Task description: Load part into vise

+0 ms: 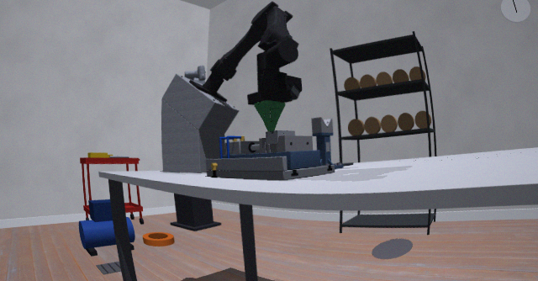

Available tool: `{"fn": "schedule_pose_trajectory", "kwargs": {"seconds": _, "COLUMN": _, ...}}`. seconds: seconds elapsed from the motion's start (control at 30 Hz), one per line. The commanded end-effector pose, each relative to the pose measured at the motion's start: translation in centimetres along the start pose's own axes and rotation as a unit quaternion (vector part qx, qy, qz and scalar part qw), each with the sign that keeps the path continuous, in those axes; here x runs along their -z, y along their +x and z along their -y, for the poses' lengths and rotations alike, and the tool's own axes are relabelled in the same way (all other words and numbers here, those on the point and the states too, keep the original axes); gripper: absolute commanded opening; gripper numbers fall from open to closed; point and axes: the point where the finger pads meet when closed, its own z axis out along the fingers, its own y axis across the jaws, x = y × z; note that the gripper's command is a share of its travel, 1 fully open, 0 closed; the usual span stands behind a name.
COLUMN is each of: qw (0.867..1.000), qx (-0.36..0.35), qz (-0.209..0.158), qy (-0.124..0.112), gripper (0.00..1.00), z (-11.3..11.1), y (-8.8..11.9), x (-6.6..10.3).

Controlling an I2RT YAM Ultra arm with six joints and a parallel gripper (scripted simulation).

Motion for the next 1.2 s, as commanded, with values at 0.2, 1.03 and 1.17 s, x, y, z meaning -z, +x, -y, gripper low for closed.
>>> {"fn": "schedule_pose_trajectory", "kwargs": {"seconds": 0.2, "qw": 1.000, "qx": 0.001, "qz": -0.004, "qy": 0.018, "gripper": 0.00, "z": 1.1, "y": 0.2, "x": 1.6}}
{"fn": "schedule_pose_trajectory", "kwargs": {"seconds": 1.03, "qw": 1.000, "qx": 0.000, "qz": -0.001, "qy": 0.010, "gripper": 0.00, "z": 0.8, "y": 0.2, "x": -0.2}}
{"fn": "schedule_pose_trajectory", "kwargs": {"seconds": 1.17, "qw": 1.000, "qx": -0.001, "qz": -0.003, "qy": 0.012, "gripper": 0.00, "z": 0.9, "y": 0.4, "x": -0.1}}
